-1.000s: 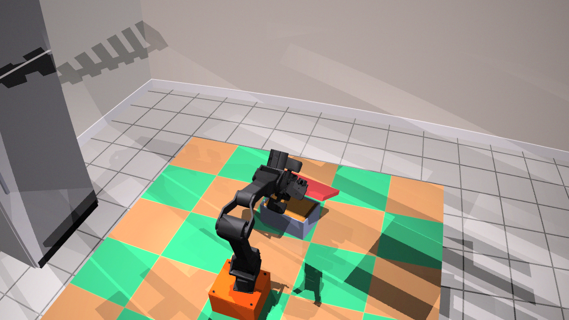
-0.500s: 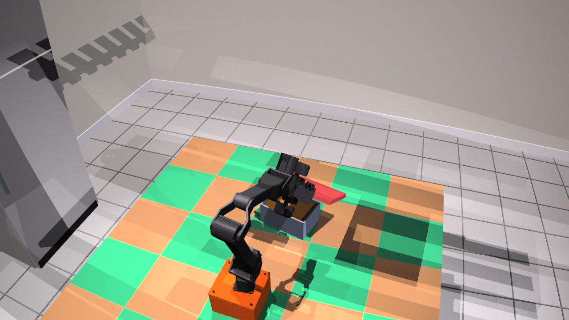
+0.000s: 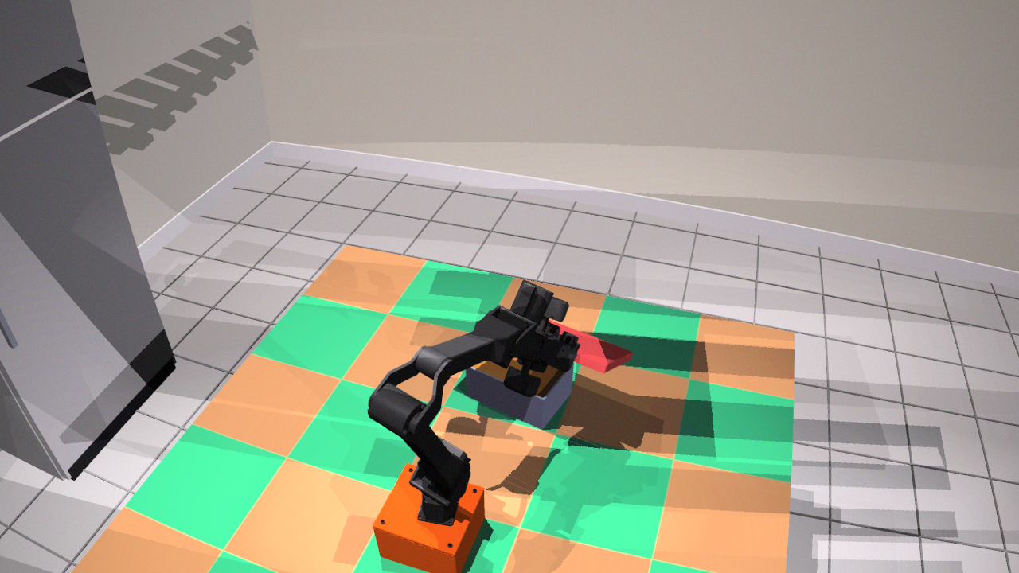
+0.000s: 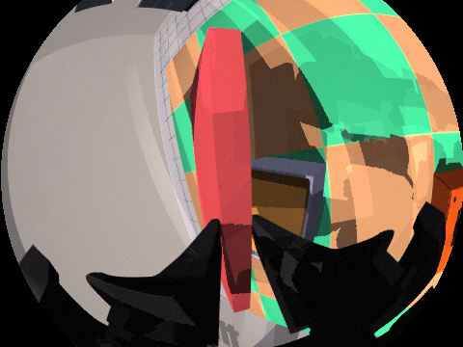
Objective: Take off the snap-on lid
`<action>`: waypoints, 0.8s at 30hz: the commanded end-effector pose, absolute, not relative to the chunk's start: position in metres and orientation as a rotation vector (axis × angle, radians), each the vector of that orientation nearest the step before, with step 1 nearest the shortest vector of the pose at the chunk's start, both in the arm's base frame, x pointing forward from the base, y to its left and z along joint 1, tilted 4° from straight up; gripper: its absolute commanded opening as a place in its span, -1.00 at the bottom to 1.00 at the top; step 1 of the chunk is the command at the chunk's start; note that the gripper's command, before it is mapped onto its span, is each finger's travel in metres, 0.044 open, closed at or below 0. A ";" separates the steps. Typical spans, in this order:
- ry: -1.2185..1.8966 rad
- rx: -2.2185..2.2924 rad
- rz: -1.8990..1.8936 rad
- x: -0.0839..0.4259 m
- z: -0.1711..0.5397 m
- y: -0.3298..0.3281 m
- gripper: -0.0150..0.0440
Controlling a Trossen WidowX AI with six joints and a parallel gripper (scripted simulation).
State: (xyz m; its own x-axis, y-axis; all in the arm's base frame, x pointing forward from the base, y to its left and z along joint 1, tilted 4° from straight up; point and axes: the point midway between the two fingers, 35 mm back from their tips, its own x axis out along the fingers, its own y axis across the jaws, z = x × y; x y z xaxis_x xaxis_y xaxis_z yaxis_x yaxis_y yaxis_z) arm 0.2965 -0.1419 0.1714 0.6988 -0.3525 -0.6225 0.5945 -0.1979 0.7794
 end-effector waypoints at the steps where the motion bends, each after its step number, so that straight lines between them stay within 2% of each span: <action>1: 0.206 1.547 -0.860 0.293 0.173 -0.148 -0.49; 24: 0.206 1.543 -0.862 0.272 0.176 -0.189 -0.49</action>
